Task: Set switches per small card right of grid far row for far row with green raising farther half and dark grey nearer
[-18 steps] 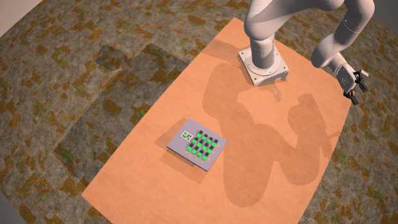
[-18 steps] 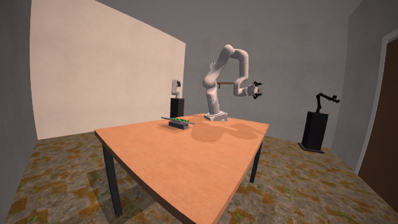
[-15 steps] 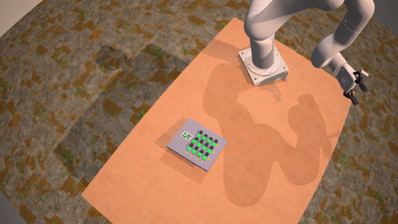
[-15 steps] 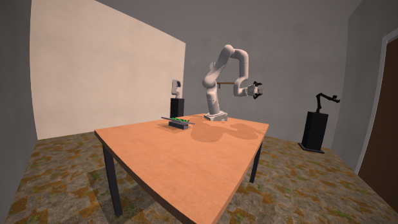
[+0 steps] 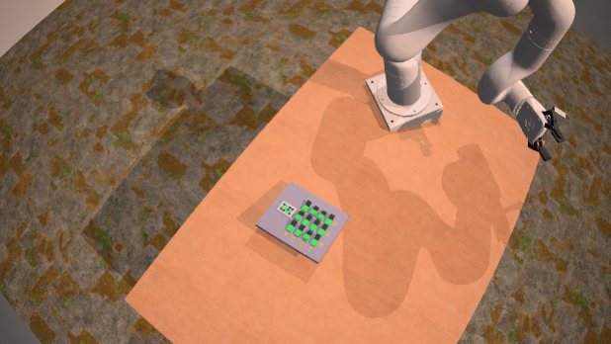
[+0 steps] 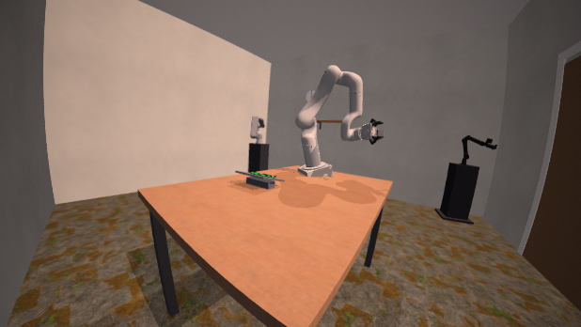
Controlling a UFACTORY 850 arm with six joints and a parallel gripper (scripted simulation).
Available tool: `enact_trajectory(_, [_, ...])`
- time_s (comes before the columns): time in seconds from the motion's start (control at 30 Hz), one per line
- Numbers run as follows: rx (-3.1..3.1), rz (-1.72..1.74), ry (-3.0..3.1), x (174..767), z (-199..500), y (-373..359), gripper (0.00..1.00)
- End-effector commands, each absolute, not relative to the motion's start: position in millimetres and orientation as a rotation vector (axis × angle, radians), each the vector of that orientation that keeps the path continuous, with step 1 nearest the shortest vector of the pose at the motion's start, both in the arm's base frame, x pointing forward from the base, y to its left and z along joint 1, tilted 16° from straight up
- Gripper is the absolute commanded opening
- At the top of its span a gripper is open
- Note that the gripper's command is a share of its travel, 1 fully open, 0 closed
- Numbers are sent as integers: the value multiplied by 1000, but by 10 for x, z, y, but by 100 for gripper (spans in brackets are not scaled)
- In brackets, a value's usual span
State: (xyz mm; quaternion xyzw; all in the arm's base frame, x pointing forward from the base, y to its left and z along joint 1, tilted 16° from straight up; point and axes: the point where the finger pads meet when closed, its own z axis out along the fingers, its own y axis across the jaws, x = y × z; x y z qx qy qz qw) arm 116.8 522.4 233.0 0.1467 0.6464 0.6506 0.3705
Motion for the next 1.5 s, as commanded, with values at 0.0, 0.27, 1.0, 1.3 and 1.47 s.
enact_trajectory(0.0, [377, 1670, 1658, 1168, 2335, 5230, 0])
enact_trajectory(0.27, [364, 1649, 1735, 1286, 2261, 5324, 0])
enact_trajectory(1.0, [32, 1462, 2222, 1905, 1894, 5568, 0])
enact_trajectory(1.3, [-175, 1363, 2340, 2078, 1817, 5423, 0])
enact_trajectory(1.47, [-341, 1275, 2402, 2207, 1768, 5239, 0])
